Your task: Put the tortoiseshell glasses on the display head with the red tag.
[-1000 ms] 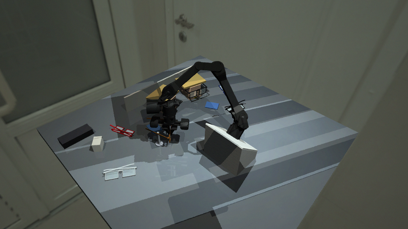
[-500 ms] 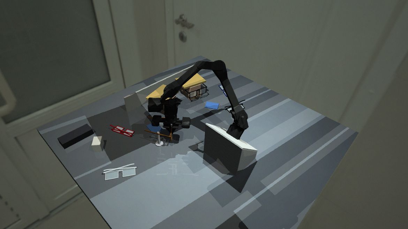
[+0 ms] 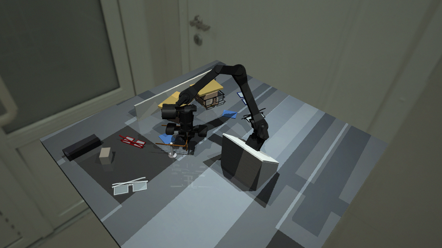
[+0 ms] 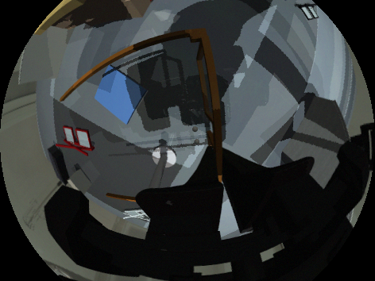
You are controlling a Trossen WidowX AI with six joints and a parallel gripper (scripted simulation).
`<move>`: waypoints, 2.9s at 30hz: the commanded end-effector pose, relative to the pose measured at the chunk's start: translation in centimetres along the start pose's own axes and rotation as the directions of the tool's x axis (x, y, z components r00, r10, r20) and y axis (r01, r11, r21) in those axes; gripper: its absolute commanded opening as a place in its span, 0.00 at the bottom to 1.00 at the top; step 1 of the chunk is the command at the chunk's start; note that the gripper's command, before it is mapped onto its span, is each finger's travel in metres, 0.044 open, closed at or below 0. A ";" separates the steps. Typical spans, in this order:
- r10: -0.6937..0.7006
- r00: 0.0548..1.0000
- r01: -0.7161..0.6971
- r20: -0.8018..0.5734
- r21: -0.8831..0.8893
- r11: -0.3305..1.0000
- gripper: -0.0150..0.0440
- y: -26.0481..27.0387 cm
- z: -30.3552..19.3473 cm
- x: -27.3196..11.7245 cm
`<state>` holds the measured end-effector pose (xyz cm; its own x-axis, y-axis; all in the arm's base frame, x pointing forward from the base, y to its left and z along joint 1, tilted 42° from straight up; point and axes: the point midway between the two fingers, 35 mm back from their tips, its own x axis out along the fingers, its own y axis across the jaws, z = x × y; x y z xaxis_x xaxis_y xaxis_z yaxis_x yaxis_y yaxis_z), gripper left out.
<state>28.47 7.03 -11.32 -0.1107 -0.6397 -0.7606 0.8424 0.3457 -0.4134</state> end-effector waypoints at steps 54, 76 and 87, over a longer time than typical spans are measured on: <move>0.005 1.000 -0.005 0.002 -0.108 0.994 0.25 -1.9 2.1 -6.5; -0.002 1.000 0.005 0.008 -0.454 0.891 0.25 -9.8 10.7 -6.3; -0.005 1.000 0.010 0.011 -0.504 0.864 0.25 -11.2 11.7 -6.0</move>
<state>26.13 -0.67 3.59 -0.1090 -0.6441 -0.7571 0.4740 0.6358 -0.6092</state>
